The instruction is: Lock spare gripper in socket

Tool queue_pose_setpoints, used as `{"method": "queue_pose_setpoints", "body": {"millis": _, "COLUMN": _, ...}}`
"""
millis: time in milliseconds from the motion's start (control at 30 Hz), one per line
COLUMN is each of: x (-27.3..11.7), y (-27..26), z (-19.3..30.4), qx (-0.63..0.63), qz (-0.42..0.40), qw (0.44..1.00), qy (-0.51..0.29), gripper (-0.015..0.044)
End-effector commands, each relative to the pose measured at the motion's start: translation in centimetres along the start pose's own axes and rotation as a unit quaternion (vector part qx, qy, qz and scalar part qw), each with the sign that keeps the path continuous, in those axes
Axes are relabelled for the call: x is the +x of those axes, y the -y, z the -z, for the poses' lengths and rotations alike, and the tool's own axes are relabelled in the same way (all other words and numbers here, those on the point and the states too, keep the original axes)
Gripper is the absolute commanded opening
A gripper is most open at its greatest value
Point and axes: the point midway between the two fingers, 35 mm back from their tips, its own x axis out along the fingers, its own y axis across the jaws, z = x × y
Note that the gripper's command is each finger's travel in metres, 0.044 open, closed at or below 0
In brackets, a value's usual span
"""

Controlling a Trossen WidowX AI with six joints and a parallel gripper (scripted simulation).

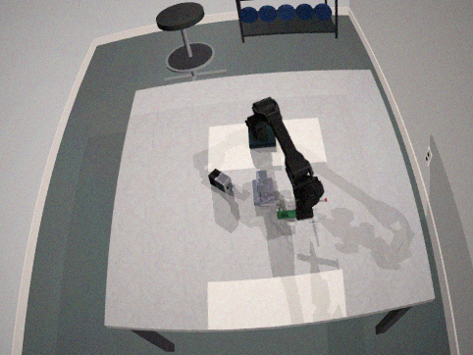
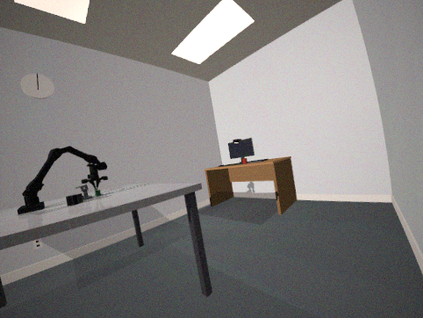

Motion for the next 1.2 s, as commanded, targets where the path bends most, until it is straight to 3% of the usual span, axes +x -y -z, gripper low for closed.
{"method": "queue_pose_setpoints", "body": {"millis": 0, "x": -0.3, "y": 0.1, "z": 0.7, "qx": -0.001, "qz": 0.0, "qw": 1.0, "qy": 0.0, "gripper": 0.0}}
{"method": "queue_pose_setpoints", "body": {"millis": 600, "x": -2.3, "y": 0.2, "z": 5.6, "qx": -0.002, "qz": 0.001, "qw": 1.0, "qy": -0.003, "gripper": 0.0}}
{"method": "queue_pose_setpoints", "body": {"millis": 1167, "x": 0.0, "y": 0.2, "z": 5.9, "qx": -0.002, "qz": 0.006, "qw": 1.0, "qy": -0.001, "gripper": 0.0}}
